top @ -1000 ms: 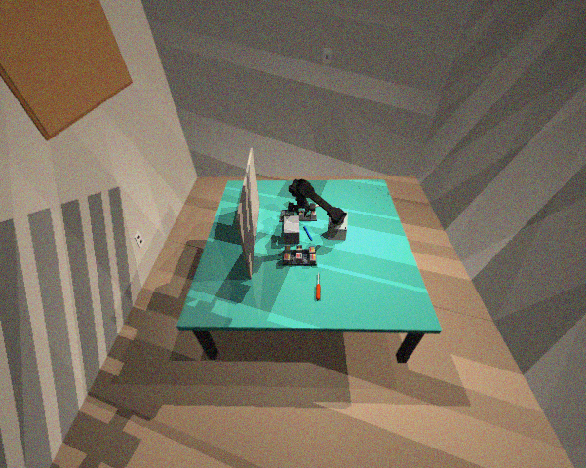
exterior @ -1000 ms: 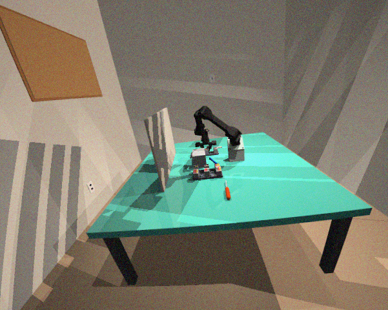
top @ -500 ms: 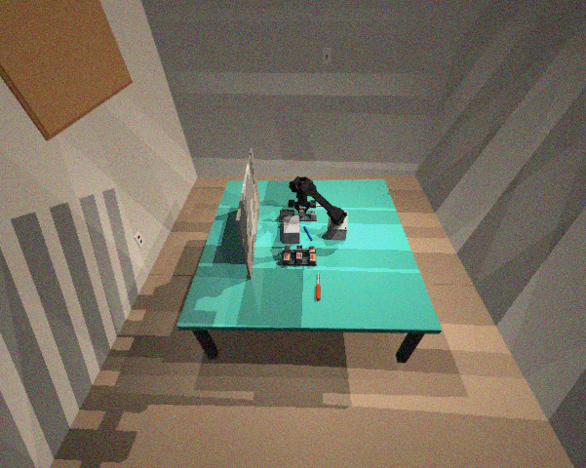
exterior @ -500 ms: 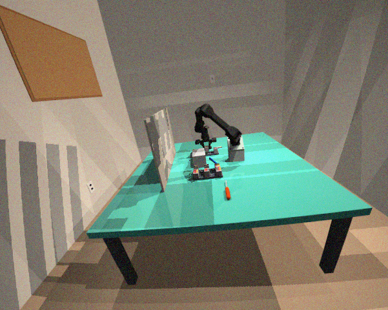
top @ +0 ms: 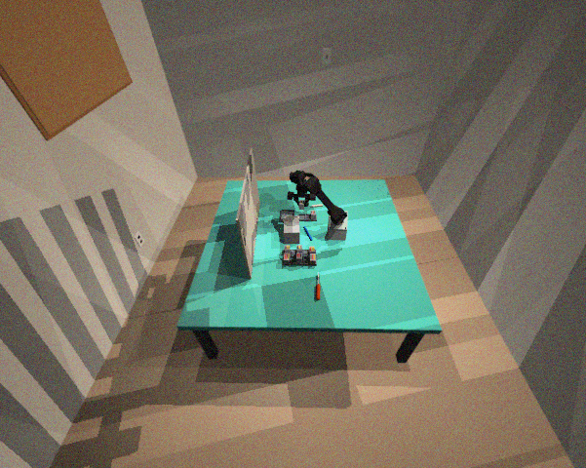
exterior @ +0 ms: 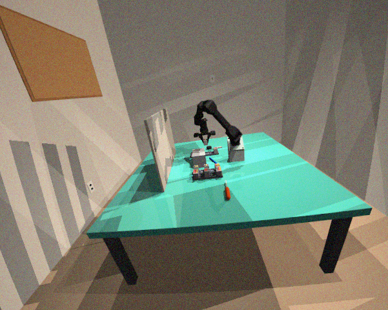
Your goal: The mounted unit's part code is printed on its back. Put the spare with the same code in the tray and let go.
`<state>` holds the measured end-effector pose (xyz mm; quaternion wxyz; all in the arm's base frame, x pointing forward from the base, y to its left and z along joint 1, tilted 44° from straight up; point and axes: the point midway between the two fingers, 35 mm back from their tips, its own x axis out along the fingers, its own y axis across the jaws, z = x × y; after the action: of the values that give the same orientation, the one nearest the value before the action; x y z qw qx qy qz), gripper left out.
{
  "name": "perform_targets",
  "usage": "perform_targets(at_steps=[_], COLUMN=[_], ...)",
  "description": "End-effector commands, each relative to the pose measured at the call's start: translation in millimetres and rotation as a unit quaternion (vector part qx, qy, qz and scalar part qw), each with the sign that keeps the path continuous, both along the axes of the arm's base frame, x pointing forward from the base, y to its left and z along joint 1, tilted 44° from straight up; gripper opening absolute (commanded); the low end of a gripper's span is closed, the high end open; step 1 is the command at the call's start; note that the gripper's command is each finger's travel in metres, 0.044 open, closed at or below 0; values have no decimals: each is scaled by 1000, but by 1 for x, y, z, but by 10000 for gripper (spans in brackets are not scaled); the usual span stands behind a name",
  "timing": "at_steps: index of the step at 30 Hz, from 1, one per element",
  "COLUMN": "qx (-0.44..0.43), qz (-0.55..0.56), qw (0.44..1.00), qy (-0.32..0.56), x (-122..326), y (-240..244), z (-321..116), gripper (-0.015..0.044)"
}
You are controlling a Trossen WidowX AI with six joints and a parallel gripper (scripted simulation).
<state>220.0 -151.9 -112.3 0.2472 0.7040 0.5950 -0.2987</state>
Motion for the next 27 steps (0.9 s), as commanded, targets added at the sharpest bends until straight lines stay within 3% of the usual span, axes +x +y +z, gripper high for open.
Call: perform_targets(at_steps=[1,11,27], qx=[-11,-11,-12], qz=[0,3,3], qw=[1000,1000,1000], qy=[-6,-5,-6], x=[1,-1,55], y=[-21,-45,-62], z=[17,45,41], gripper=[0,0,0])
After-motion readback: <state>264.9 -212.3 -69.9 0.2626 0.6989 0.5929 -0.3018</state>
